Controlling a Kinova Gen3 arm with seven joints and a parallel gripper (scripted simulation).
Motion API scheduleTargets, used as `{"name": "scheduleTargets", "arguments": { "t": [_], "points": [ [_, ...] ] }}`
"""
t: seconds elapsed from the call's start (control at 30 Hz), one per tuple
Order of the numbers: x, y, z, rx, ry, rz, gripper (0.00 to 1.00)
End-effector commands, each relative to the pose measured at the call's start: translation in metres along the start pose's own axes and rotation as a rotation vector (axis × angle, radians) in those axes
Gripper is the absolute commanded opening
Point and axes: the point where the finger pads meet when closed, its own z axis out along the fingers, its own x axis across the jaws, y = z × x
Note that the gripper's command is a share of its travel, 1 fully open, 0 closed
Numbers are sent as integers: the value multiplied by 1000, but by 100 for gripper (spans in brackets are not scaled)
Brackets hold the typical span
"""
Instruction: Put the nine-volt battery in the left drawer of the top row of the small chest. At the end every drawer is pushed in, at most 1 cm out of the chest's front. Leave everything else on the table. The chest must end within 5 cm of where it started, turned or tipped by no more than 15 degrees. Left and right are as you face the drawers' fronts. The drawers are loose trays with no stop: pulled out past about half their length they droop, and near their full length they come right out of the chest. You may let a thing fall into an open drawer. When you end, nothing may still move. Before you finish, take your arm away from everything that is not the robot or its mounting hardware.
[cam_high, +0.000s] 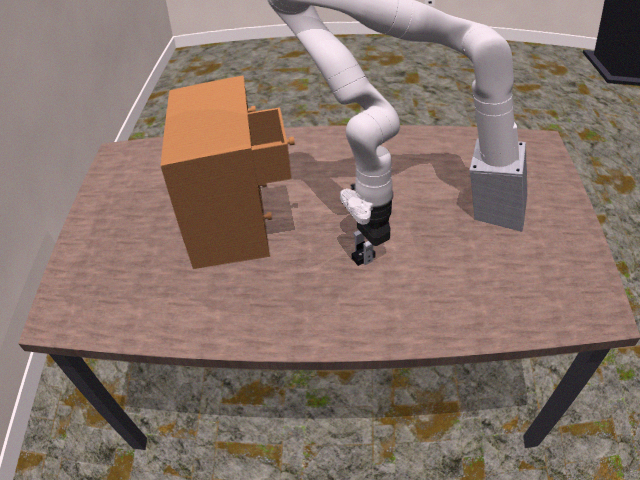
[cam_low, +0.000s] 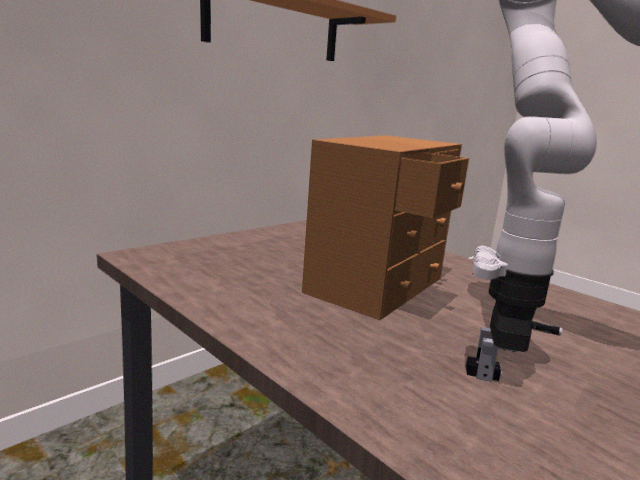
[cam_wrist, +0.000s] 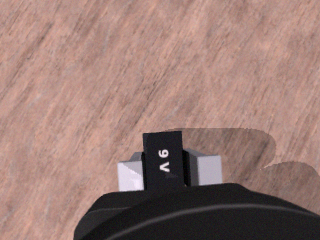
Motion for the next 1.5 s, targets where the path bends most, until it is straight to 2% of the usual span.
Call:
{"name": "scheduleTargets", "arguments": {
  "t": [0.0,0.27,1.03,1.47],
  "points": [
    [0,-1,-1,1,0,0,51],
    [0,-1,-12,1,0,0,51],
    [0,0,-91,1,0,0,51],
    [0,0,-100,1,0,0,51]
  ]
}}
